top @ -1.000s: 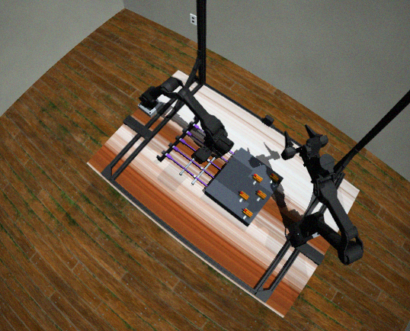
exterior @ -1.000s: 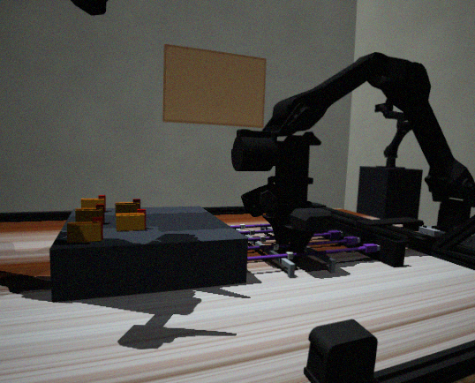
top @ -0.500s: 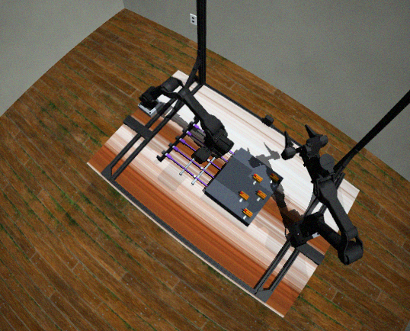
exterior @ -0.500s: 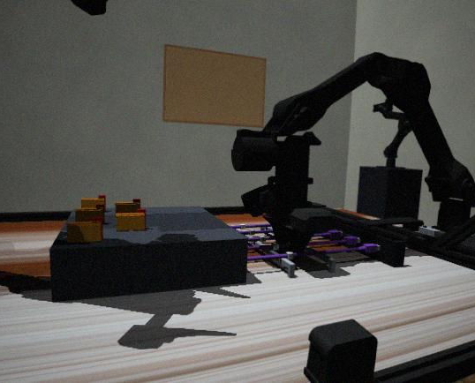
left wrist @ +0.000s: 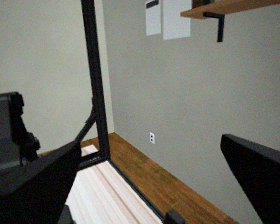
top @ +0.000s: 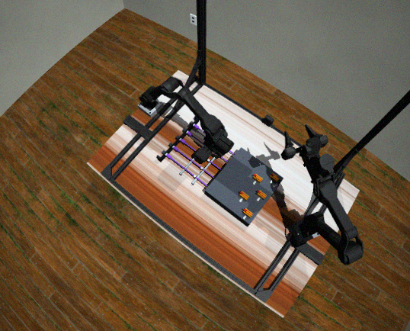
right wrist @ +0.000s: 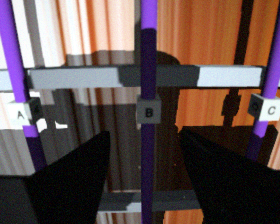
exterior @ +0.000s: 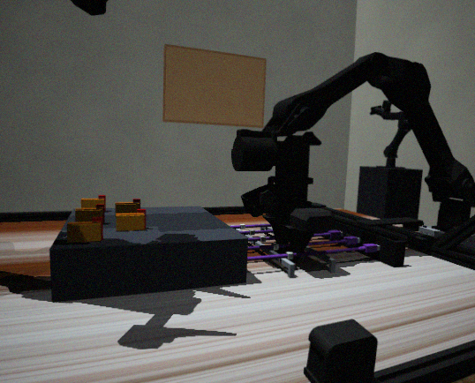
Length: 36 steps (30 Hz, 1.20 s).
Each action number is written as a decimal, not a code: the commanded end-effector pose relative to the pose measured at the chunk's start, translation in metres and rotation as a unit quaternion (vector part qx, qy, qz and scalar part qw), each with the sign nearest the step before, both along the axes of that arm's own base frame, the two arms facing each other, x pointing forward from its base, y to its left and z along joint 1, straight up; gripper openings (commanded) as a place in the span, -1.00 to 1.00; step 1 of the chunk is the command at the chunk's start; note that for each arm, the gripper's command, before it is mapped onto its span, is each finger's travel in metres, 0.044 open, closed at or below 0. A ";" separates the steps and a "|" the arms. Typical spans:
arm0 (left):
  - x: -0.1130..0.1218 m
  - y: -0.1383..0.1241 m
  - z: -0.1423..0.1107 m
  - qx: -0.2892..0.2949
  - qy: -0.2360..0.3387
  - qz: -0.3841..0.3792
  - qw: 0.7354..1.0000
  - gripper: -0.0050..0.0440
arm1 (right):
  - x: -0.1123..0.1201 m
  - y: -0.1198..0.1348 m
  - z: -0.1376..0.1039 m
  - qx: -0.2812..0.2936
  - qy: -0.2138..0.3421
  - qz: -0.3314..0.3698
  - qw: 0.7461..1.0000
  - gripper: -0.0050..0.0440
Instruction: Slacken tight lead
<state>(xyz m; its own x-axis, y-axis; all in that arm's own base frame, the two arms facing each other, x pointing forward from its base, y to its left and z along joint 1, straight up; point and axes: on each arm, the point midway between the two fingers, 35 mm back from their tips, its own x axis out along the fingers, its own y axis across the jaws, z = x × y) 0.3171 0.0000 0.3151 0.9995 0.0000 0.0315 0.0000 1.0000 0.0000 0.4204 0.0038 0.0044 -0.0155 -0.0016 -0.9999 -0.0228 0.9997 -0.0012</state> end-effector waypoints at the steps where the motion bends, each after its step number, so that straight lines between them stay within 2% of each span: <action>1: -0.001 0.000 0.008 0.000 -0.009 0.000 1.000 1.00 | 0.002 0.001 0.003 0.001 -0.008 0.001 1.000 0.06; 23: -0.001 0.000 0.008 0.000 -0.009 0.000 1.000 1.00 | 0.002 0.001 0.003 0.001 -0.008 0.001 1.000 0.06; 24: -0.001 0.000 0.008 0.000 -0.009 0.000 1.000 1.00 | 0.005 0.000 0.011 0.000 -0.015 0.000 1.000 -1.00; 36: -0.001 0.000 0.008 0.000 -0.009 0.000 1.000 1.00 | 0.005 0.000 0.011 0.000 -0.015 0.000 1.000 -1.00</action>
